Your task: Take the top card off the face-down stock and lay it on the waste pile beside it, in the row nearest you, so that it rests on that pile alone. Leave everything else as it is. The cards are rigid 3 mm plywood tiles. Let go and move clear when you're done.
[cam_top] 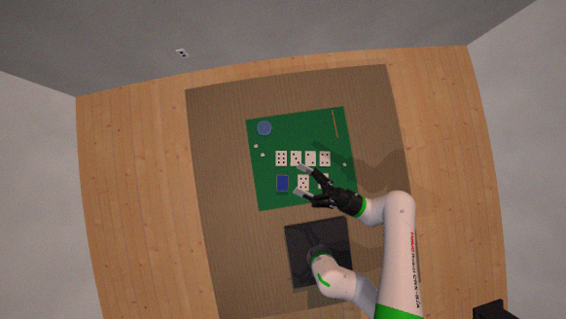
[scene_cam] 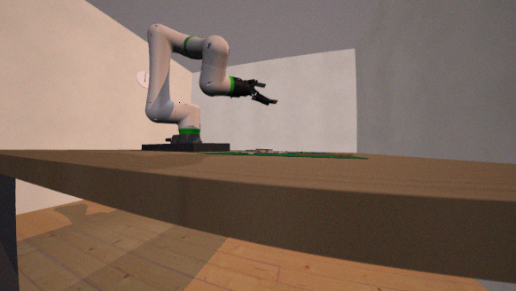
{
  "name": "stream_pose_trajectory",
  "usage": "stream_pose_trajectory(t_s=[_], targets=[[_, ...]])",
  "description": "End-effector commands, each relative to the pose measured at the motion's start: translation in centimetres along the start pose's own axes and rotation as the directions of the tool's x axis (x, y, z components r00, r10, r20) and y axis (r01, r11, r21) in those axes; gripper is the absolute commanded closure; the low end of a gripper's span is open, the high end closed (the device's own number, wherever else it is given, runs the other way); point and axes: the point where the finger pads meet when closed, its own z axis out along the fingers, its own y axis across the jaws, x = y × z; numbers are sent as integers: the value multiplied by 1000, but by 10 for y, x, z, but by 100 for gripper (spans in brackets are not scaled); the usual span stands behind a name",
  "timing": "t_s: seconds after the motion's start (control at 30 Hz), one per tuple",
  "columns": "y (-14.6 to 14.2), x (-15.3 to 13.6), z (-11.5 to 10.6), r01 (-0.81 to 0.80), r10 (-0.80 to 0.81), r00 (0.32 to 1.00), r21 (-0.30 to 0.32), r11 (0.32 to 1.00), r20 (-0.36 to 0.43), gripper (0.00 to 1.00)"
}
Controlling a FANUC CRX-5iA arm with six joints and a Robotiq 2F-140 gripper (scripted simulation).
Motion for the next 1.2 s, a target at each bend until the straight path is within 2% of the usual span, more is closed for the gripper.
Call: stream_pose_trajectory(t_s=[0.0, 0.57, 0.67, 0.77, 0.87, 0.9, 0.93, 1.0, 1.03, 1.1, 1.13, 1.17], targets=[[0, 0, 0, 0, 0, 1000, 0, 1000, 0, 0], [0, 0, 0, 0, 0, 1000, 0, 1000, 0, 0], [2, -2, 0, -1, 2, 1000, -19, 1000, 10, 0], [10, -10, -1, -3, 7, 999, -90, 996, 44, 0], [23, -30, -1, -10, 39, 991, -225, 974, 126, 0], [23, -30, -1, -10, 39, 991, -225, 974, 126, 0], [29, -39, -1, -10, 56, 986, -280, 960, 158, 0], [29, -39, -1, -10, 56, 986, -280, 960, 158, 0], [35, -47, -1, -4, 72, 979, -338, 941, 188, 0], [35, -47, -1, -4, 72, 979, -338, 941, 188, 0], [41, -55, -1, 1, 91, 972, -392, 920, 217, 0], [41, -55, -1, 1, 91, 972, -392, 920, 217, 0]])
